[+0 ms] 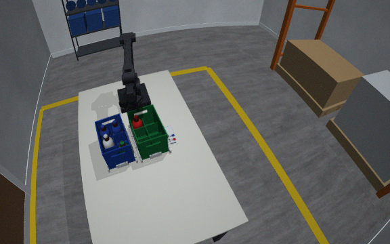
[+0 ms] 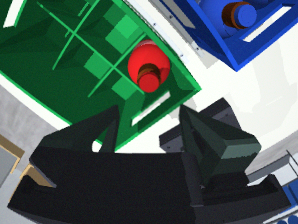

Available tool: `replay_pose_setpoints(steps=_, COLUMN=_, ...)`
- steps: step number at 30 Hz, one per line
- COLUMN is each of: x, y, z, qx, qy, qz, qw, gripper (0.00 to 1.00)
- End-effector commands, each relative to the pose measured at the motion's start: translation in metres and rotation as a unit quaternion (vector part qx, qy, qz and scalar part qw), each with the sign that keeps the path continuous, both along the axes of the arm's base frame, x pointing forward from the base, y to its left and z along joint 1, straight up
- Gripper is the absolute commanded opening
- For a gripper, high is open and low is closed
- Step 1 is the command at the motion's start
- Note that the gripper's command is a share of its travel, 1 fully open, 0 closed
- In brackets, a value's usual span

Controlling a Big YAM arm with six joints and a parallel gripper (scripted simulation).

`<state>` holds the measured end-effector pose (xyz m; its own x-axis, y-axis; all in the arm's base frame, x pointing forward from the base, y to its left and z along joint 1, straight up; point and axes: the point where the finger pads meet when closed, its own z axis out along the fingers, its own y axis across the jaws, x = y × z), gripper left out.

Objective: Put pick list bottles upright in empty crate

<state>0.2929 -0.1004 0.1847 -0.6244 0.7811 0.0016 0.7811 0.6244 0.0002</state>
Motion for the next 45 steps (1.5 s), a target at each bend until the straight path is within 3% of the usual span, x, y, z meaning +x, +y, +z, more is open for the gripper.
replay_pose_setpoints(steps=1, x=0.01, y=-0.003, z=0.013, qx=-0.006, qy=-0.017, qz=0.0, qw=1.0, gripper=0.61)
replay_pose_setpoints(steps=13, x=0.01, y=-0.003, z=0.013, qx=-0.006, qy=-0.017, qz=0.0, qw=1.0, gripper=0.61)
replay_pose_setpoints(steps=14, x=0.001, y=-0.008, z=0.015, qx=-0.007, qy=-0.017, qz=0.0, qw=1.0, gripper=0.61)
replay_pose_setpoints(steps=16, x=0.011, y=-0.023, z=0.023, qx=-0.011, qy=-0.025, qz=0.0, qw=1.0, gripper=0.61)
replay_pose_setpoints(steps=45, x=-0.014, y=-0.154, z=0.02, qx=-0.02, qy=-0.024, qz=0.0, qw=1.0, gripper=0.61)
